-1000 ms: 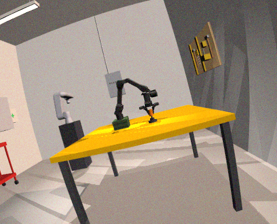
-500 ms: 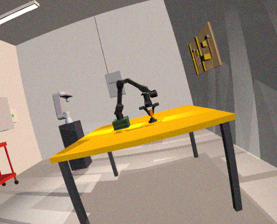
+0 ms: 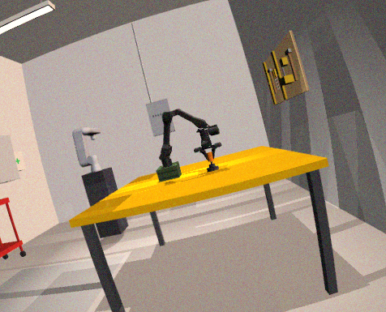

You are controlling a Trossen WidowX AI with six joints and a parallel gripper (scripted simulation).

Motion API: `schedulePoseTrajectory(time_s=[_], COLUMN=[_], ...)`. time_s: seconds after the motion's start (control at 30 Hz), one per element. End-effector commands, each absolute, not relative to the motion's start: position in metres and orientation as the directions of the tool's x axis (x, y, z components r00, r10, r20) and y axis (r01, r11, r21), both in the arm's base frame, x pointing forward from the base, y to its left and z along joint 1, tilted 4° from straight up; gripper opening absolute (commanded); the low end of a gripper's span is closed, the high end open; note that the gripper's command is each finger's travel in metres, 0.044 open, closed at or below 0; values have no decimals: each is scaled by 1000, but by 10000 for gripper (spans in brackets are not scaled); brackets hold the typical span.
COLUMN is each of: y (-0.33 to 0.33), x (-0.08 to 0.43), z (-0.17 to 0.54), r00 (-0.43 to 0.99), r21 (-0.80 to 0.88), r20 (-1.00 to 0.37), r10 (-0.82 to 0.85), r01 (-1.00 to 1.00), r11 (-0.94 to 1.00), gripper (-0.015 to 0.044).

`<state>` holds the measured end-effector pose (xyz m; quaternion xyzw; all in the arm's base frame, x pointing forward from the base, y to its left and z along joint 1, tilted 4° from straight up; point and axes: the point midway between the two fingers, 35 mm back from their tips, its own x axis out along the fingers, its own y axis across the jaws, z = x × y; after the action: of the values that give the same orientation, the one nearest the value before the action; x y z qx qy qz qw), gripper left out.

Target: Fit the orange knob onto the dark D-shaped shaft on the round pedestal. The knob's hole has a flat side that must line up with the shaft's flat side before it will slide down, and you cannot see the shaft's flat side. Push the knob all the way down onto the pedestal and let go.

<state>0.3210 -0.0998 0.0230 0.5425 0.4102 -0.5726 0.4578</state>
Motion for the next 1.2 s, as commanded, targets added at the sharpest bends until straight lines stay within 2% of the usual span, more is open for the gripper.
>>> schedulePoseTrajectory(time_s=[0.0,0.1,1.17], y=[-100,-100,-101], x=[322,321,321], z=[24,22,17], r00=[9,9,9], r21=[37,43,41], r20=[-996,-997,-996], r10=[-83,-83,-83], r01=[940,908,918], r11=[-340,-418,-395], gripper=[0,0,0])
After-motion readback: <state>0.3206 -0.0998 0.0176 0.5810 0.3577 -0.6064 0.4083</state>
